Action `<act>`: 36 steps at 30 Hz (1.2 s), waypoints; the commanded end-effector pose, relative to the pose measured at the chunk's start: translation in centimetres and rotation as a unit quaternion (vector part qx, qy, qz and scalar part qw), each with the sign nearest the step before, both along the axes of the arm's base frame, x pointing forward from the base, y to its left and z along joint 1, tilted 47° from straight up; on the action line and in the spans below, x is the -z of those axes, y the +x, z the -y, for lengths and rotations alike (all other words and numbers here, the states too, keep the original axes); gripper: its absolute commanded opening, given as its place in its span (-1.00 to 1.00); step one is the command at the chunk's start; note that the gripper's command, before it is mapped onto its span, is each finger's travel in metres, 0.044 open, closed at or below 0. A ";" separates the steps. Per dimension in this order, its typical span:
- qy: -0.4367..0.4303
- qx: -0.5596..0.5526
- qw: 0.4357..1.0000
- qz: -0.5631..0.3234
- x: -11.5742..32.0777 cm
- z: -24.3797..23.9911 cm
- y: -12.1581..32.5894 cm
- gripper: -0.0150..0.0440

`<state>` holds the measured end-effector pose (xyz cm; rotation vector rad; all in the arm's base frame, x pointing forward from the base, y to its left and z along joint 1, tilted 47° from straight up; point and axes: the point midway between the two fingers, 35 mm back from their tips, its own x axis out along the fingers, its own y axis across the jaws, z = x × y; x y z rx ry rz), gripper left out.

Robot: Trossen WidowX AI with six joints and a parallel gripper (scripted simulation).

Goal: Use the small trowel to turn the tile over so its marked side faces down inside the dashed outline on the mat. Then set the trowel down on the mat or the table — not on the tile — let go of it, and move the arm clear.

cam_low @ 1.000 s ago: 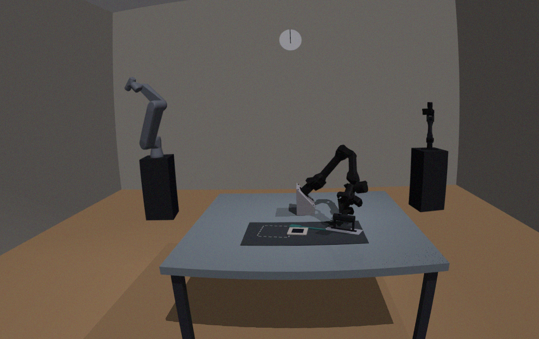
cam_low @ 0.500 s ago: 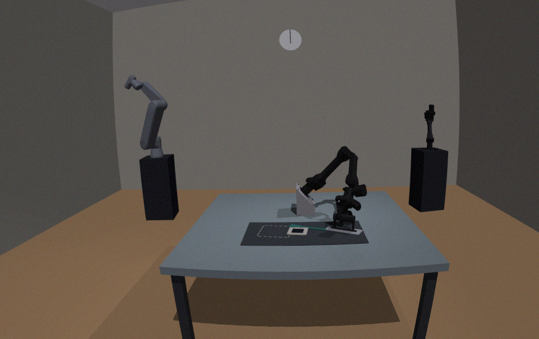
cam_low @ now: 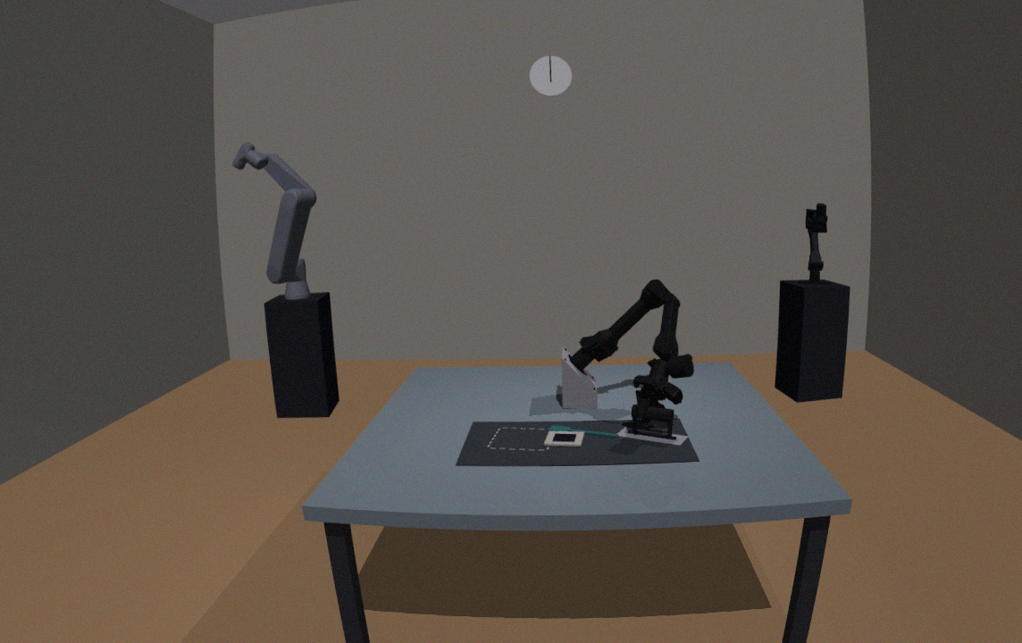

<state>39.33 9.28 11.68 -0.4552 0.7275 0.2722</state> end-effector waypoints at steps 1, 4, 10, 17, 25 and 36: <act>-0.001 -0.003 1.000 0.003 -0.1 0.0 0.2 -0.03; -0.001 -0.003 1.000 0.003 -0.1 0.0 0.2 -0.10; -0.001 -0.003 1.000 0.003 -0.1 0.0 0.2 -0.23; -0.001 -0.003 1.000 0.003 -0.1 0.0 0.2 -0.39; -0.001 -0.002 1.000 0.002 -1.1 1.1 0.0 -0.49; -0.003 -0.001 1.000 0.000 -4.0 4.3 -0.9 -0.49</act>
